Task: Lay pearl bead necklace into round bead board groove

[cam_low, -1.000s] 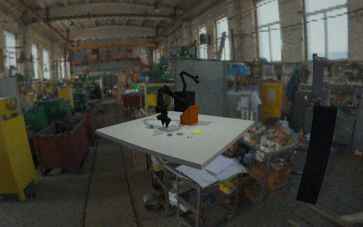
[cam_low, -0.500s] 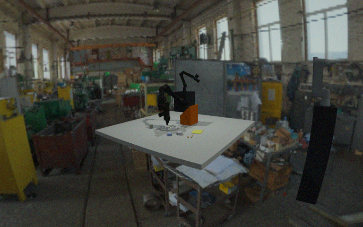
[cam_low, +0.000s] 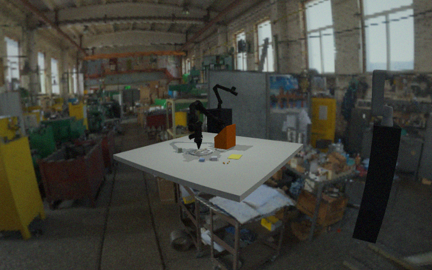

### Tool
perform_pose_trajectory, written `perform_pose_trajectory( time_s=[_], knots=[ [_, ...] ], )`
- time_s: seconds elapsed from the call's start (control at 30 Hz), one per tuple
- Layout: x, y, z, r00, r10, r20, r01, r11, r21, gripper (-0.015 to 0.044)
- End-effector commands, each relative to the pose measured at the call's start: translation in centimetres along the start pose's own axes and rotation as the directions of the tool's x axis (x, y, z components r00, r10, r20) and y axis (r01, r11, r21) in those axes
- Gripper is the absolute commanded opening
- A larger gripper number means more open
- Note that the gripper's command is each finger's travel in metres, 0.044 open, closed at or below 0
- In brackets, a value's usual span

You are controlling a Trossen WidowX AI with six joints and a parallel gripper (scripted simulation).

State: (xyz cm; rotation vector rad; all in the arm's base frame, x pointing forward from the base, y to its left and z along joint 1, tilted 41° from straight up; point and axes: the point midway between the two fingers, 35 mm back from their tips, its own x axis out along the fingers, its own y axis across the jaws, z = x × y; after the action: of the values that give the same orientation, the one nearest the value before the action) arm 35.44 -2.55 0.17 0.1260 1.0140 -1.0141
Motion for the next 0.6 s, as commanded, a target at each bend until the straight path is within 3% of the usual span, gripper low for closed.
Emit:
perform_pose_trajectory(
  time_s=[0.0,0.57],
  knots=[
    [0.1,0.1,0.0,1.0,0.003,0.002,-0.003,1.0,-0.002,0.025],
    [2.8,0.0,-0.1,1.0,-0.004,0.002,0.004,1.0,-0.006,0.025]
  ],
)
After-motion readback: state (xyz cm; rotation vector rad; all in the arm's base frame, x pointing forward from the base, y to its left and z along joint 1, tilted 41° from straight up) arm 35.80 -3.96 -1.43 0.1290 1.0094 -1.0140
